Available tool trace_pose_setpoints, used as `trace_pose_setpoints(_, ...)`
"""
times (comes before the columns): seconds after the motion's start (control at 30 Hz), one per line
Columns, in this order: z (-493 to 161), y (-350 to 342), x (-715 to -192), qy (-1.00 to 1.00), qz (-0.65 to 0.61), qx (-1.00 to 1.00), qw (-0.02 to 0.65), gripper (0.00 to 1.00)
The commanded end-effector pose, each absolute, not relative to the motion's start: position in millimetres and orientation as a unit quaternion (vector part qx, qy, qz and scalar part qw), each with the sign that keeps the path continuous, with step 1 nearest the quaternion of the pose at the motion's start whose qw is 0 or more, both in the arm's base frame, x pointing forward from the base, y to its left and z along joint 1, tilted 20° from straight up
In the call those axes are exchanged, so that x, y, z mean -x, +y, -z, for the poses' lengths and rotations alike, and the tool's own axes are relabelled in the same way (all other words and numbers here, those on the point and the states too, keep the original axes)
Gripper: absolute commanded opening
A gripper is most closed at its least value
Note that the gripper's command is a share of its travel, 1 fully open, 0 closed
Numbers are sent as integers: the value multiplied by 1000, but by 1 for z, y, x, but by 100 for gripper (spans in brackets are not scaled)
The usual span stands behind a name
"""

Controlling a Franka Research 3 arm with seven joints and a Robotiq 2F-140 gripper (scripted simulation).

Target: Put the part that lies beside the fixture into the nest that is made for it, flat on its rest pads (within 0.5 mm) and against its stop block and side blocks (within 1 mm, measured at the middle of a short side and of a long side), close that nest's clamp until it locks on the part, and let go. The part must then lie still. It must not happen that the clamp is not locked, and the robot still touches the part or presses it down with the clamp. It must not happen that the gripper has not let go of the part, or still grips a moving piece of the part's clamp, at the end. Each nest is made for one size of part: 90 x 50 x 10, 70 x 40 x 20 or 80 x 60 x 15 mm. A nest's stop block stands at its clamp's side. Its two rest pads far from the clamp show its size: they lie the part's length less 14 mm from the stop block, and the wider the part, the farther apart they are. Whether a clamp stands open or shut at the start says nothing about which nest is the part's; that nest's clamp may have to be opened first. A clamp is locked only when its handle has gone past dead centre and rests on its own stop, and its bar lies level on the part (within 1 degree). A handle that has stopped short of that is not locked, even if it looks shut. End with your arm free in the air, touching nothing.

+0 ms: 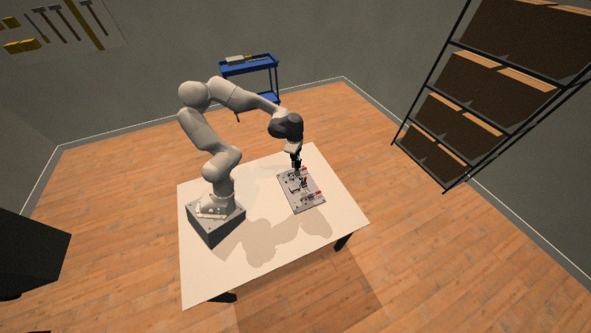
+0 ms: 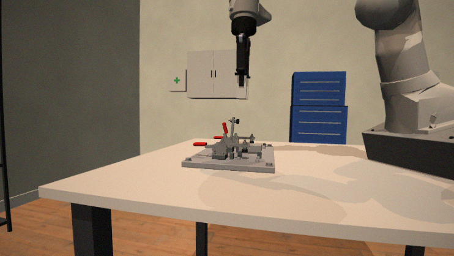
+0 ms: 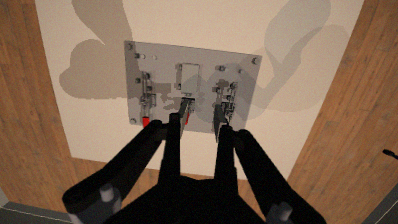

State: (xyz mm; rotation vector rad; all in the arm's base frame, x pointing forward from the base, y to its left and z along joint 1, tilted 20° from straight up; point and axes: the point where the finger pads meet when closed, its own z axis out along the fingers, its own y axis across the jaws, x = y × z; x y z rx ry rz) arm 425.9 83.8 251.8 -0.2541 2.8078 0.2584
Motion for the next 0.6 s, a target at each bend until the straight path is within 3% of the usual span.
trace_pose_setpoints(0.0,-255,78,-439,980,-88,89,155,28)
trace_pose_setpoints(0.57,-265,60,-487,980,-88,89,155,28)
